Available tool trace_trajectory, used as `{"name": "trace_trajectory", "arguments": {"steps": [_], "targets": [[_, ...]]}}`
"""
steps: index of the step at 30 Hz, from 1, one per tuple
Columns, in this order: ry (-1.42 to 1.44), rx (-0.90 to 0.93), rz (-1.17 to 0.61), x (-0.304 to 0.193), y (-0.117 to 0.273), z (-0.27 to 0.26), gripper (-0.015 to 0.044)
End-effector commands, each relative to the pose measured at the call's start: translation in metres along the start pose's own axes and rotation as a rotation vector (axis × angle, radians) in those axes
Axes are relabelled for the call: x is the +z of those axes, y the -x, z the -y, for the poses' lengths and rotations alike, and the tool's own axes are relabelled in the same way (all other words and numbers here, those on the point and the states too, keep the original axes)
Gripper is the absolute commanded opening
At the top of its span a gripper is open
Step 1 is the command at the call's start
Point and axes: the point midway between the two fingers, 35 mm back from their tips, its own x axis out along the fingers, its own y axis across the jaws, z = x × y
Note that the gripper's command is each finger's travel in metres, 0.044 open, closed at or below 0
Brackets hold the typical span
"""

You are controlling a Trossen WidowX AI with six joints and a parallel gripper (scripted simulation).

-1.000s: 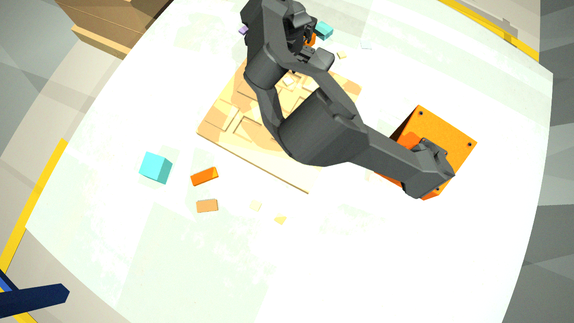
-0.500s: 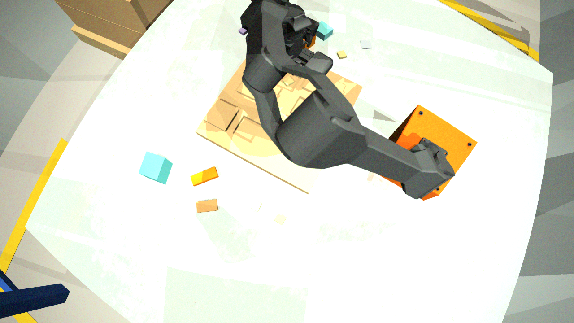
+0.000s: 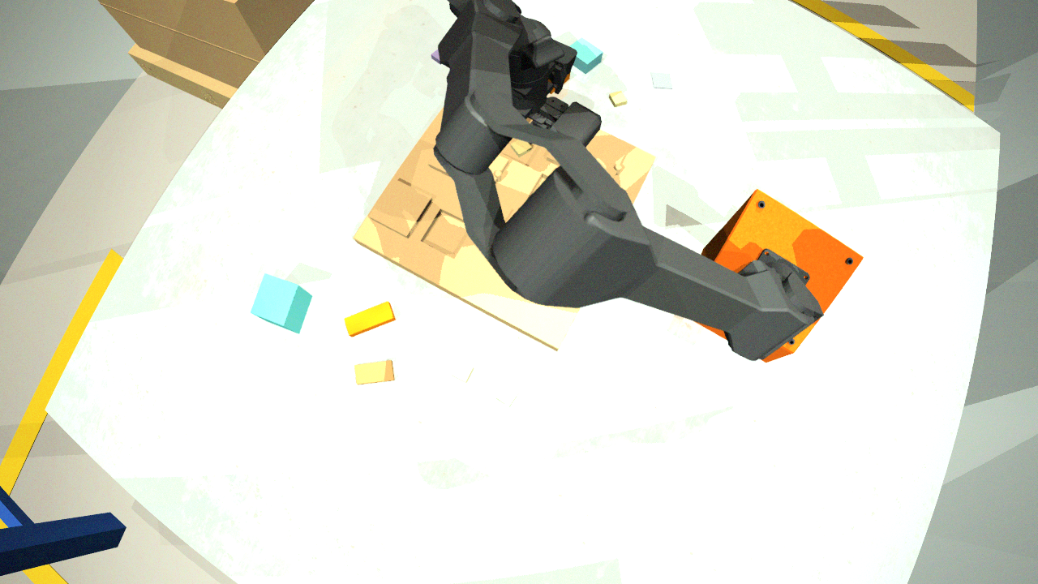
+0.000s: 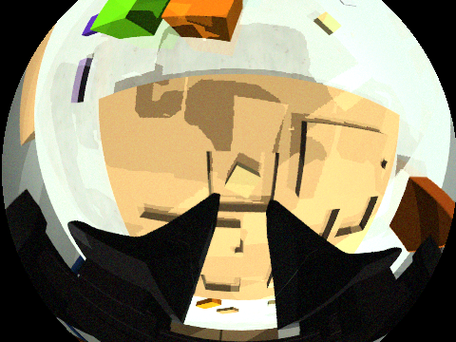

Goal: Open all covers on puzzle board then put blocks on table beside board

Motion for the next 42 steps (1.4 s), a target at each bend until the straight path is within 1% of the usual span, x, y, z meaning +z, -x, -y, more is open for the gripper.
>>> {"name": "trace_trajectory", "arguments": {"steps": [1,19,42], "targets": [[-0.004,0.002,-0.004,0.000,0.000,0.000,0.0144],[-0.004,0.002,-0.004,0.000,-0.001,-0.001,0.0144],[-0.004,0.002,-0.005,-0.001,-0.022,-0.001,0.0144]]}}
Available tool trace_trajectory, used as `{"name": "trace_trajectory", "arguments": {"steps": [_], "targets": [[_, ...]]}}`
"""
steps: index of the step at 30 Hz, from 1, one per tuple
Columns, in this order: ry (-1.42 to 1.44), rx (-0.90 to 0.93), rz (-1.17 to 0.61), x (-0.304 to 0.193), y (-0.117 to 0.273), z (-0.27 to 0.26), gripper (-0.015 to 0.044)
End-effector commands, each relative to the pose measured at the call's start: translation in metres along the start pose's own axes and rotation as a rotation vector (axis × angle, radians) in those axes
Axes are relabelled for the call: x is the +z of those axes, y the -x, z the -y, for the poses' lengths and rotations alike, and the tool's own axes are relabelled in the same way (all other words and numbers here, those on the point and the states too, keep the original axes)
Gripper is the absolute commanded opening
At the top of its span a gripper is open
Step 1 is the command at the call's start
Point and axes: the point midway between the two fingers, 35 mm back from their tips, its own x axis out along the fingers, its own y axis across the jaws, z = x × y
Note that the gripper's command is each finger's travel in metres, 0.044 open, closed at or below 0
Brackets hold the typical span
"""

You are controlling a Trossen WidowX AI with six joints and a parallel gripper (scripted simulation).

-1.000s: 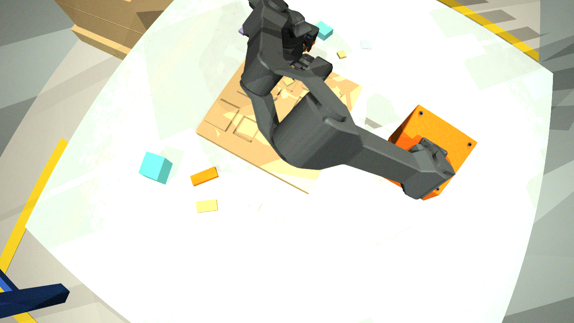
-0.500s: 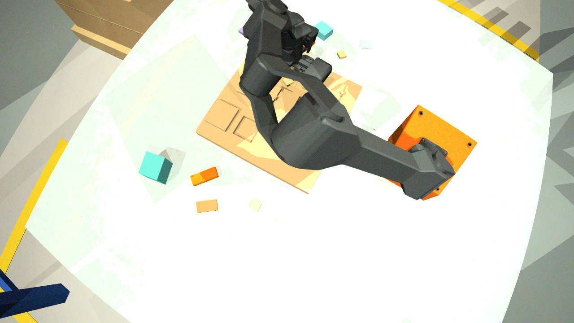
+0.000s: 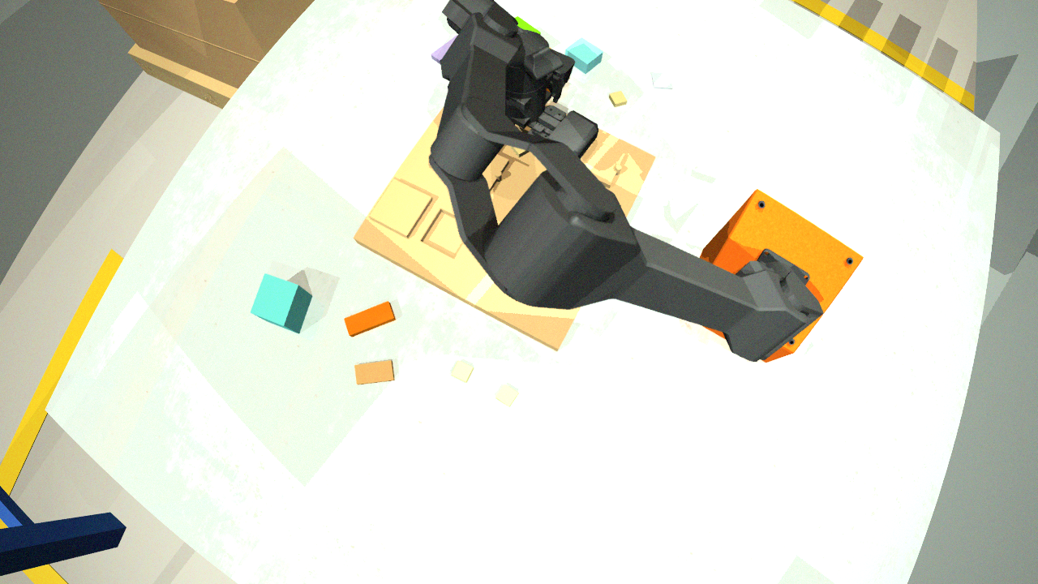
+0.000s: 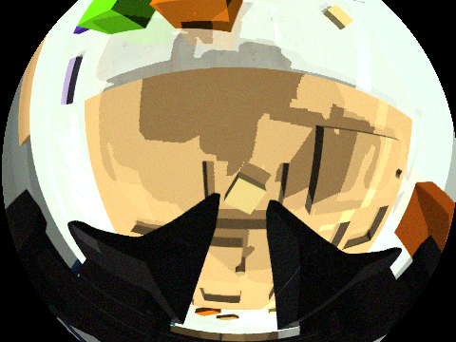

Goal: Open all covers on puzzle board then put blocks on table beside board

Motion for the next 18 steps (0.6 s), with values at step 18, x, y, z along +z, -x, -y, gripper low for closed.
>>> {"name": "trace_trajectory", "arguments": {"steps": [18], "targets": [[0.000,0.000,-0.001,0.000,-0.011,0.000,0.0137]]}}
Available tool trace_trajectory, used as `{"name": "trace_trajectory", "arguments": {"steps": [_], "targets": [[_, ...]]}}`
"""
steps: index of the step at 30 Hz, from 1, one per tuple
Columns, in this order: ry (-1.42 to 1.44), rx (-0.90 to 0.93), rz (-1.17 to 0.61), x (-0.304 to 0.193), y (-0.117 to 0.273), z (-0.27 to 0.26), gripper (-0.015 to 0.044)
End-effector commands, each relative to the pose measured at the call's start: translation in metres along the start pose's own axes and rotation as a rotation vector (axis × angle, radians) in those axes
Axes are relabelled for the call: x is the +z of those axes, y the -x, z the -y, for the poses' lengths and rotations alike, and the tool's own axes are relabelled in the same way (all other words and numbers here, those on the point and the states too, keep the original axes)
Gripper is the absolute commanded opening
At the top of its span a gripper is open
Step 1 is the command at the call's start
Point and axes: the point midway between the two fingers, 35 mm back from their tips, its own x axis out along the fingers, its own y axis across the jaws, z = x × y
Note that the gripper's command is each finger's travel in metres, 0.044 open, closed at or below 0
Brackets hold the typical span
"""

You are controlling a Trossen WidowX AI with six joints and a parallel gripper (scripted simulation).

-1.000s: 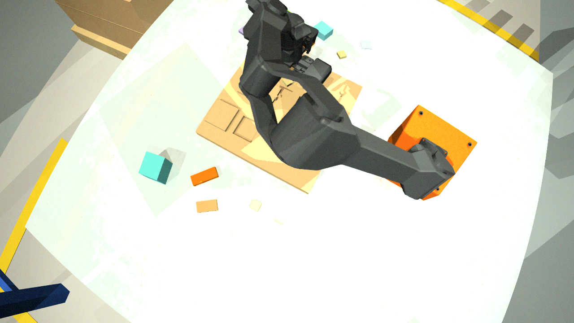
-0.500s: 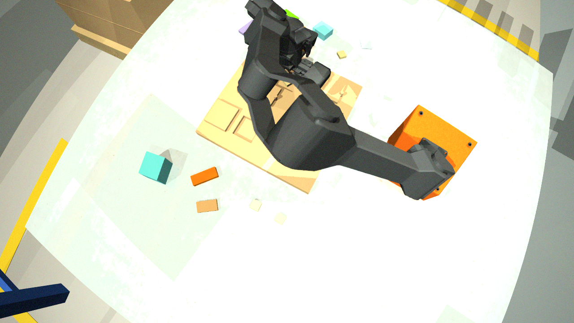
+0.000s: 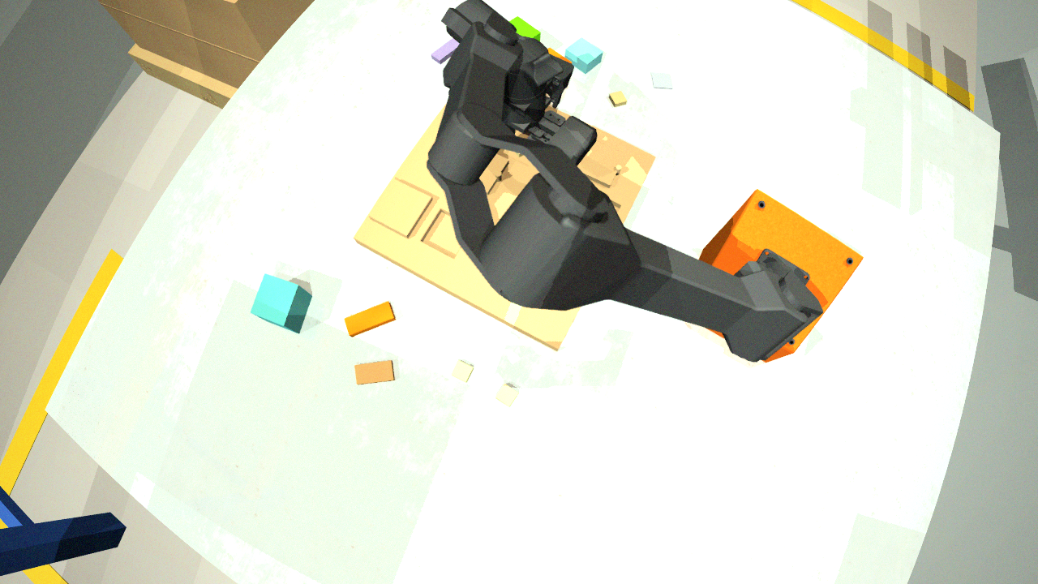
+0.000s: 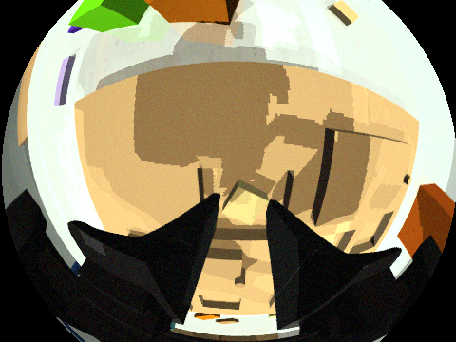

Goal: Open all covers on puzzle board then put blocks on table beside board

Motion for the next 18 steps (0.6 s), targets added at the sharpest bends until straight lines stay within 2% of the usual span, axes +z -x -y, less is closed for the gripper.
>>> {"name": "trace_trajectory", "arguments": {"steps": [1,9,18], "targets": [[0.000,0.001,0.000,0.0001,0.0004,-0.0001,0.0130],[0.000,0.001,0.000,0.0001,0.0004,-0.0001,0.0080],[-0.001,0.001,0.000,0.0004,0.0087,-0.0004,0.0080]]}}
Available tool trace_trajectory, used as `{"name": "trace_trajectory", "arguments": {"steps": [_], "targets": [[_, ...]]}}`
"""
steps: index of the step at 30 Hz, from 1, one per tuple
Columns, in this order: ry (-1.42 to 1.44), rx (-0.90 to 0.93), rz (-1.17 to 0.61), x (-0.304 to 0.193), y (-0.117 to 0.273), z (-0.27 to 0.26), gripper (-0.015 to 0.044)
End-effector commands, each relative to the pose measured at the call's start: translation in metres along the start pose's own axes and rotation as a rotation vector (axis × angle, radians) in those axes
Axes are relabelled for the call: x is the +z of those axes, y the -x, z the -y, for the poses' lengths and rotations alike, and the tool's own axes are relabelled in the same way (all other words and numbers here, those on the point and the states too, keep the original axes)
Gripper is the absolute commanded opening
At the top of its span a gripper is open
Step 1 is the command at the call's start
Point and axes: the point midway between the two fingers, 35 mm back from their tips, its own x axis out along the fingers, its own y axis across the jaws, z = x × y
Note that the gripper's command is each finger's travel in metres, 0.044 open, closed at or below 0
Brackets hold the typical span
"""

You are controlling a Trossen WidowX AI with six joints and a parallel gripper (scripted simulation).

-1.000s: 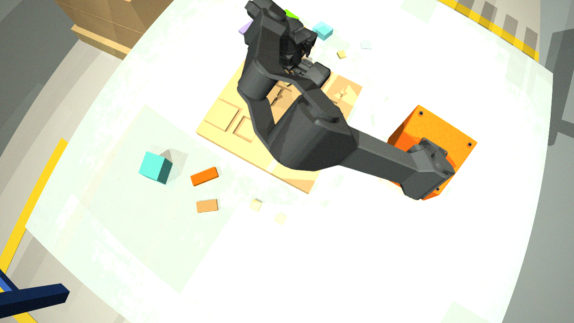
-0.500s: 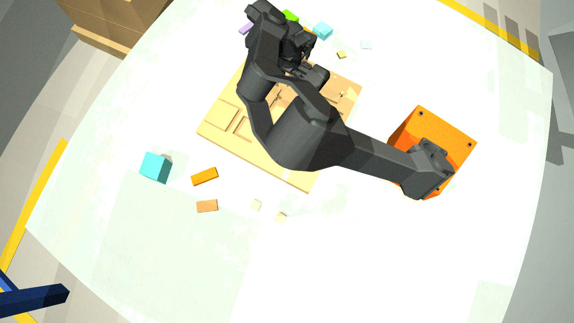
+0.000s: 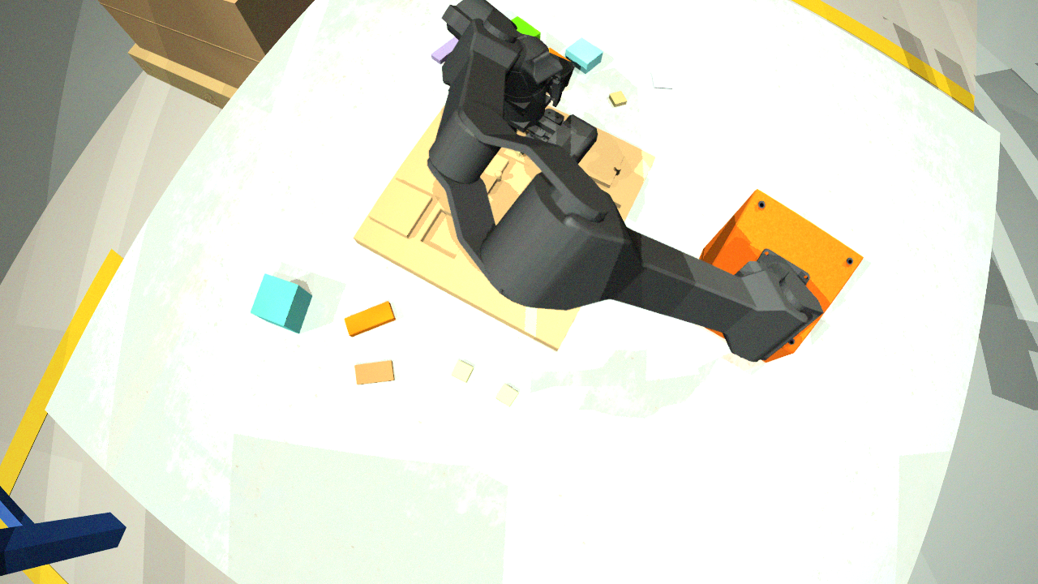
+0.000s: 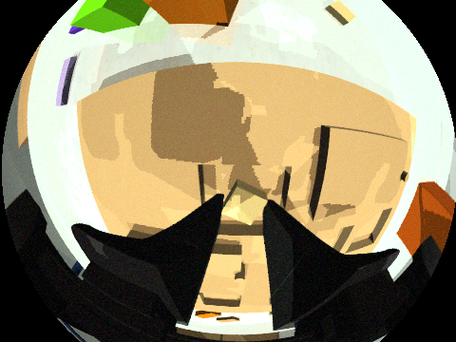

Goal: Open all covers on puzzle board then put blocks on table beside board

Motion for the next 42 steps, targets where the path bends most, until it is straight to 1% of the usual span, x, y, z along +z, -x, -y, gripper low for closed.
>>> {"name": "trace_trajectory", "arguments": {"steps": [1,30,42], "targets": [[0.004,0.004,0.003,0.001,0.006,-0.001,0.0080],[0.000,0.005,0.002,0.001,0.043,0.000,0.0080],[-0.001,0.006,0.004,0.002,0.072,0.000,0.0080]]}}
